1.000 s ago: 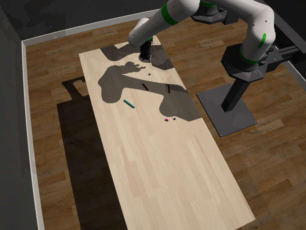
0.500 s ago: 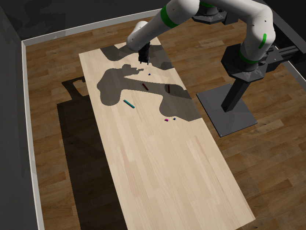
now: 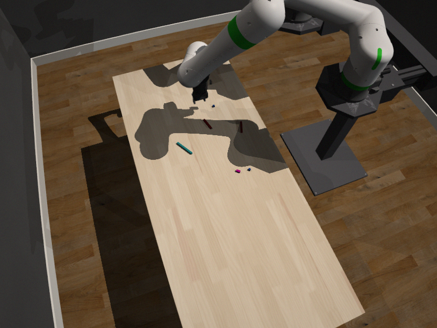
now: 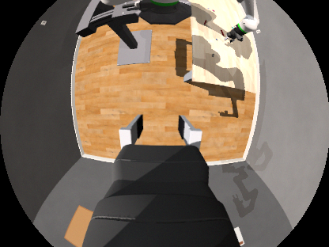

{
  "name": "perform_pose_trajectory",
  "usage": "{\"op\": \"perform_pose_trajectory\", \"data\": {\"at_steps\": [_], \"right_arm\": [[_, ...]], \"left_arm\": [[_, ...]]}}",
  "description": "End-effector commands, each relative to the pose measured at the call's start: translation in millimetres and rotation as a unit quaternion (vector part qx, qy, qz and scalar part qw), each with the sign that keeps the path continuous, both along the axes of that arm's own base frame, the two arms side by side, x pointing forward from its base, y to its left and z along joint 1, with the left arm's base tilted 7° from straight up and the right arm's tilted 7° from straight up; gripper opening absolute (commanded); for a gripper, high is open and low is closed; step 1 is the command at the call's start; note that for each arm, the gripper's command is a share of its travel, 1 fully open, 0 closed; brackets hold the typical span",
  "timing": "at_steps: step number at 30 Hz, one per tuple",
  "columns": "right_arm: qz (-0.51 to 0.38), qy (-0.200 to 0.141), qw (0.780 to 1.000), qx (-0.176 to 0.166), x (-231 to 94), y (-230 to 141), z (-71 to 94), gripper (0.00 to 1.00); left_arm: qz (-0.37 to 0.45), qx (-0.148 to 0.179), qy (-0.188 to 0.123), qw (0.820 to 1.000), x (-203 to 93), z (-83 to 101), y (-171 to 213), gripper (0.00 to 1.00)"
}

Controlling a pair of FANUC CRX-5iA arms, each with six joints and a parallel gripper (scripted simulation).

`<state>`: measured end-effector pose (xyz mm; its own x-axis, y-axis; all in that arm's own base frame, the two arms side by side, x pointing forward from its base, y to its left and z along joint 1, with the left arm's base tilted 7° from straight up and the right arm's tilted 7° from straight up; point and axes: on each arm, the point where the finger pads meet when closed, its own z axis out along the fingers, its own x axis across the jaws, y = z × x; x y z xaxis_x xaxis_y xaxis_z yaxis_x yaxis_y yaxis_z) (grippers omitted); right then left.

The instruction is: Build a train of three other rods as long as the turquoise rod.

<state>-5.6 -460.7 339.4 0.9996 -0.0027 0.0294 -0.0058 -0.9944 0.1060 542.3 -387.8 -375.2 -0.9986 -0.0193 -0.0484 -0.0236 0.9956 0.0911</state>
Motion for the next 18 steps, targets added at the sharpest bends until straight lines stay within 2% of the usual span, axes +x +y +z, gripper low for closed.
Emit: {"op": "perform_pose_trajectory", "data": {"at_steps": [1, 4, 5, 9, 13, 18], "right_arm": [[0.000, 0.000, 1.000, -0.001, 0, 0, 1.0, 1.00], [0.000, 0.000, 1.000, -0.001, 0, 0, 1.0, 1.00], [0.000, 0.000, 1.000, -0.001, 0, 0, 1.0, 1.00], [0.000, 0.000, 1.000, -0.001, 0, 0, 1.0, 1.00], [0.000, 0.000, 1.000, -0.001, 0, 0, 1.0, 1.00], [0.000, 0.000, 1.000, -0.001, 0, 0, 1.0, 1.00]], "left_arm": [[0.083, -0.002, -0.012, 0.996, 17, 4.3, 20, 1.00], [0.103, -0.003, -0.014, 0.995, 21, 5.0, 25, 1.00], [0.159, -0.006, -0.020, 0.987, 32, 7.1, 41, 1.00], [0.221, -0.009, -0.025, 0.975, 43, 9.5, 59, 1.00], [0.298, -0.013, -0.033, 0.954, 56, 12.5, 82, 1.00], [0.390, -0.018, -0.042, 0.920, 70, 16.3, 112, 1.00]]}}
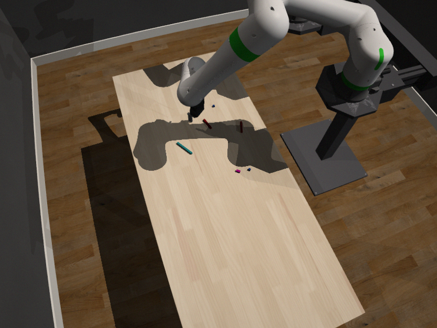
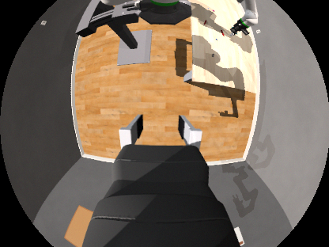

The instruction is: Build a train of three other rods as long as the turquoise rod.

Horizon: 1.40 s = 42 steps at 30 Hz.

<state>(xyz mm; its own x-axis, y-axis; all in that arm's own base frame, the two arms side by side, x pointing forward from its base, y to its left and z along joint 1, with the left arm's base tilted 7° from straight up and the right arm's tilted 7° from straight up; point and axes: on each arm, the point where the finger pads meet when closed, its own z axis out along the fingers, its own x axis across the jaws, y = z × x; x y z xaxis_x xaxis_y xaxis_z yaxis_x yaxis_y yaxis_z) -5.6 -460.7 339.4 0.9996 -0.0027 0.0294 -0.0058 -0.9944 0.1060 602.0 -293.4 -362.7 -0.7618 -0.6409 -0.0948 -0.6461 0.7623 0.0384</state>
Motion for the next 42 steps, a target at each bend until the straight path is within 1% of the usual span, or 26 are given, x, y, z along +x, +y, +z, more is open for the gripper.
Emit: {"op": "perform_pose_trajectory", "data": {"at_steps": [1, 3, 4, 8, 13, 18, 20, 21, 23, 25, 42], "right_arm": [[0.000, 0.000, 1.000, -0.001, 0, 0, 1.0, 1.00], [0.000, 0.000, 1.000, -0.001, 0, 0, 1.0, 1.00], [0.000, 0.000, 1.000, -0.001, 0, 0, 1.0, 1.00], [0.000, 0.000, 1.000, -0.001, 0, 0, 1.0, 1.00], [0.000, 0.000, 1.000, -0.001, 0, 0, 1.0, 1.00], [0.000, 0.000, 1.000, -0.001, 0, 0, 1.0, 1.00], [0.000, 0.000, 1.000, -0.001, 0, 0, 1.0, 1.00], [0.000, 0.000, 1.000, -0.001, 0, 0, 1.0, 1.00], [0.000, 0.000, 1.000, -0.001, 0, 0, 1.0, 1.00], [0.000, 0.000, 1.000, -0.001, 0, 0, 1.0, 1.00], [0.000, 0.000, 1.000, -0.001, 0, 0, 1.0, 1.00]], "left_arm": [[0.083, -0.001, -0.012, 0.996, 13, 4.5, 24, 1.00], [0.083, -0.001, -0.012, 0.996, 13, 4.5, 24, 1.00], [0.140, -0.004, -0.017, 0.990, 20, 6.7, 42, 1.00], [0.202, -0.007, -0.023, 0.979, 27, 9.2, 62, 1.00], [0.298, -0.012, -0.033, 0.954, 37, 13.0, 95, 1.00], [0.390, -0.016, -0.042, 0.920, 44, 16.8, 127, 1.00], [0.390, -0.016, -0.042, 0.920, 44, 16.8, 127, 1.00], [0.408, -0.017, -0.043, 0.912, 45, 17.5, 134, 1.00], [0.428, -0.018, -0.045, 0.903, 46, 18.3, 141, 1.00], [0.433, -0.018, -0.046, 0.900, 46, 18.5, 143, 1.00], [0.433, -0.018, -0.046, 0.900, 46, 18.6, 143, 1.00]]}}
